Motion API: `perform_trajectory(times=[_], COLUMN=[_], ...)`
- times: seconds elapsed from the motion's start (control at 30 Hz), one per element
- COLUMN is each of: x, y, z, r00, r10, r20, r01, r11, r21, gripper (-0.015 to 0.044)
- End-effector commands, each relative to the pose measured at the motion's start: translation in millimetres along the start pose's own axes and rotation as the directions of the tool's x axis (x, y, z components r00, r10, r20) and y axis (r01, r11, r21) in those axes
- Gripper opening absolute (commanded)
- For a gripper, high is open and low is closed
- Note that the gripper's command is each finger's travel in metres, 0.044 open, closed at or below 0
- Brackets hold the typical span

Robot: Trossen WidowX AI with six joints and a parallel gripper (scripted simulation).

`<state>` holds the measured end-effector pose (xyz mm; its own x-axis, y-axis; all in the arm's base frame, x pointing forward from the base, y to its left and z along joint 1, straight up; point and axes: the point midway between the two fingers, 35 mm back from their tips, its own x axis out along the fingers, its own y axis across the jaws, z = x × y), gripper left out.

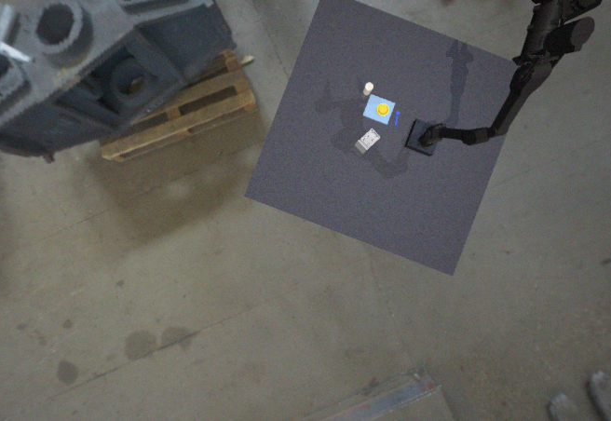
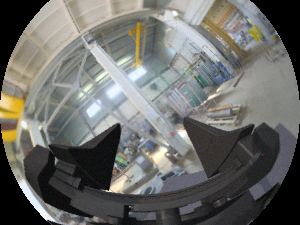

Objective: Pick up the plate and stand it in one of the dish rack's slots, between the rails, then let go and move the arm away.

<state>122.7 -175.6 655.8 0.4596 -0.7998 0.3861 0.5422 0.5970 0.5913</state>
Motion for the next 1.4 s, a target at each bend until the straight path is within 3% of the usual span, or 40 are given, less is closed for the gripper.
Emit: perform_trajectory(times=[0.0,0.3,0.6,0.97,1.37], x=[0.7,27.2,42.5,32.0,-5.6], y=[-0.3,-13.2,-28.8,-37.5,-59.1], z=[-1.3,-70.5,-160.4,-265.7,-370.8], r00=[1.0,0.982,0.907,0.751,0.514], r10=[-0.001,-0.037,-0.082,-0.108,-0.194], r20=[-0.004,-0.185,-0.414,-0.652,-0.836], r01=[0.001,0.033,0.01,-0.135,-0.313], r11=[1.0,0.999,0.985,0.941,0.864], r21=[0.0,-0.025,-0.174,-0.31,-0.394], gripper=[0.04,0.04,0.04,0.04,0.04])
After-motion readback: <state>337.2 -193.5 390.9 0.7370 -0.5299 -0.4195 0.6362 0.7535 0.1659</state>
